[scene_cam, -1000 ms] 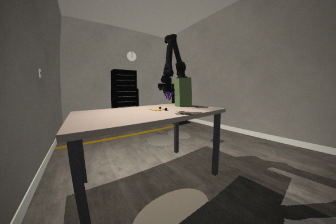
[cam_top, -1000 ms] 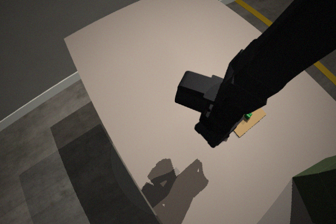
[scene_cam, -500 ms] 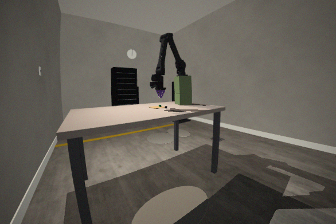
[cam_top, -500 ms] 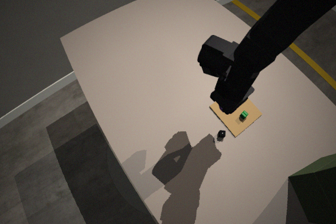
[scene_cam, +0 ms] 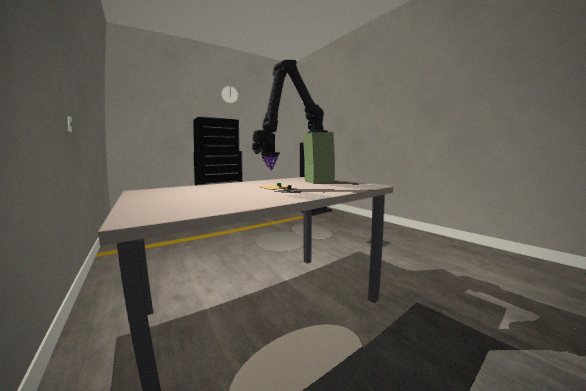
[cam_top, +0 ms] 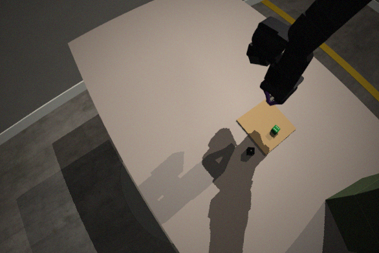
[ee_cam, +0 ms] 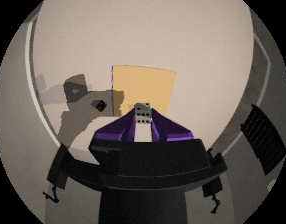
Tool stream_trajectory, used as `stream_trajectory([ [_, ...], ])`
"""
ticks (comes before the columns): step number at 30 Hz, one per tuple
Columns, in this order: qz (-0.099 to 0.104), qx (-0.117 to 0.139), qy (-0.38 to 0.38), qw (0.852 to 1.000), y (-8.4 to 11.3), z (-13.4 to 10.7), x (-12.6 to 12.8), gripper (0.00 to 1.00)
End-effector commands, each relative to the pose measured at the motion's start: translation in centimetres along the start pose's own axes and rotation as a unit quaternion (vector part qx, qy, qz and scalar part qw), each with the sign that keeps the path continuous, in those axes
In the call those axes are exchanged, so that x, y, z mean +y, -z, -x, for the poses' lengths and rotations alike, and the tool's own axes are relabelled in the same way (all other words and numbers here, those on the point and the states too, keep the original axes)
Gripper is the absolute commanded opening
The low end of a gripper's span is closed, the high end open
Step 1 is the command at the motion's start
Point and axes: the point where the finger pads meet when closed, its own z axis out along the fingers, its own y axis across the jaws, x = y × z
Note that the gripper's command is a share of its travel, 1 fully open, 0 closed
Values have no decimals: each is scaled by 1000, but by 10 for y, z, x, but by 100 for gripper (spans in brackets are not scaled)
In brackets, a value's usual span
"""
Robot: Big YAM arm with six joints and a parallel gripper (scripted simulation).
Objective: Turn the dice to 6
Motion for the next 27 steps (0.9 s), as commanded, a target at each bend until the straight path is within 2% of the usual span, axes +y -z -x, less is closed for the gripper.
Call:
stream_trajectory([
  [1,2,-13,18,1000,6,12,6,14],
  [3,1,-13,8,1000,6,12,-3,14],
  [11,1,-15,7,1000,-10,15,-2,14],
  [16,1,-14,6,1000,-30,14,-3,14],
  [18,1,-14,6,1000,-30,14,-3,14],
  [27,1,-12,5,1000,-74,12,-3,14],
])
